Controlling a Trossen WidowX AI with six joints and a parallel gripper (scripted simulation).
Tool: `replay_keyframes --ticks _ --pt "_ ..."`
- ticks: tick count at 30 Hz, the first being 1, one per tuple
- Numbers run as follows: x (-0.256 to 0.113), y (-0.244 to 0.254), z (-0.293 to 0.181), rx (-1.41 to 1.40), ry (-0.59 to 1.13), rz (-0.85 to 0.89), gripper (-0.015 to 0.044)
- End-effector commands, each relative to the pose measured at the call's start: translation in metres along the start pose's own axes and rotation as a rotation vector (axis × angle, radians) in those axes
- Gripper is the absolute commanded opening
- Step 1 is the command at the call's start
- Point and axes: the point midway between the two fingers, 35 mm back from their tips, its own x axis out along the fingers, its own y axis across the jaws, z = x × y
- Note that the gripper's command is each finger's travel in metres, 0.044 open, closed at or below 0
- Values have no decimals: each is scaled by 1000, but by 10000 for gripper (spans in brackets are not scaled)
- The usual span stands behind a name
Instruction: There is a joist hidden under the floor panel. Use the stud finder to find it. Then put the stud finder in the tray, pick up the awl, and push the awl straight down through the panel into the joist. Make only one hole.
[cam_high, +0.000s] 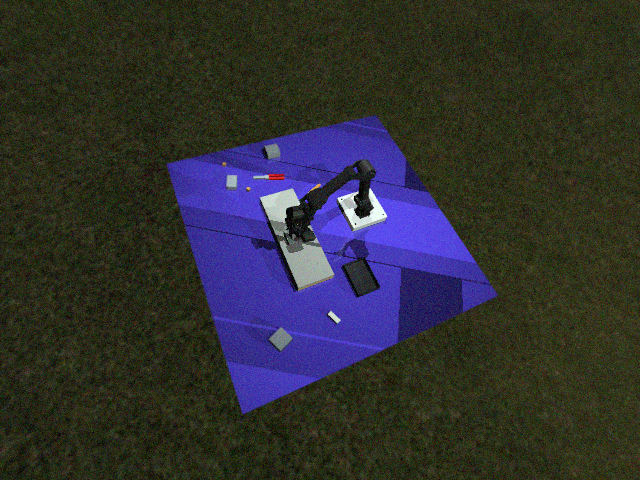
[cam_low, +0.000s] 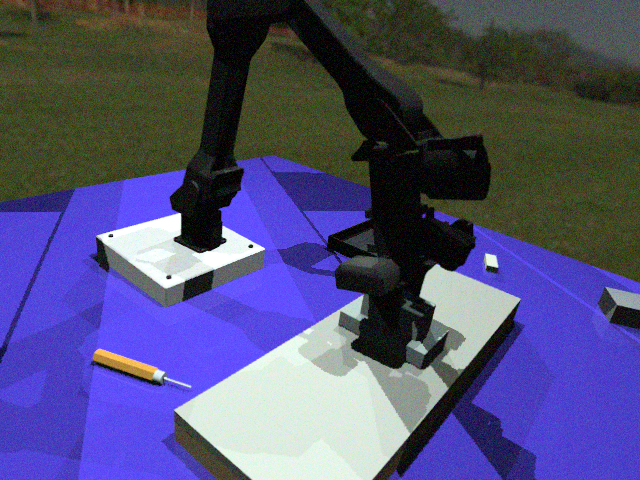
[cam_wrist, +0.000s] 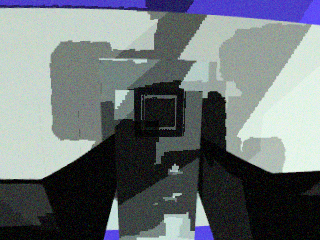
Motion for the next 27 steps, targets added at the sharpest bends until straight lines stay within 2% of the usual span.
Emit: replay_keyframes --ticks 1,27 --pt "0 -17 -1 0 0 -4 0" --pt "-1 -120 -1 -3 0 -15 0"
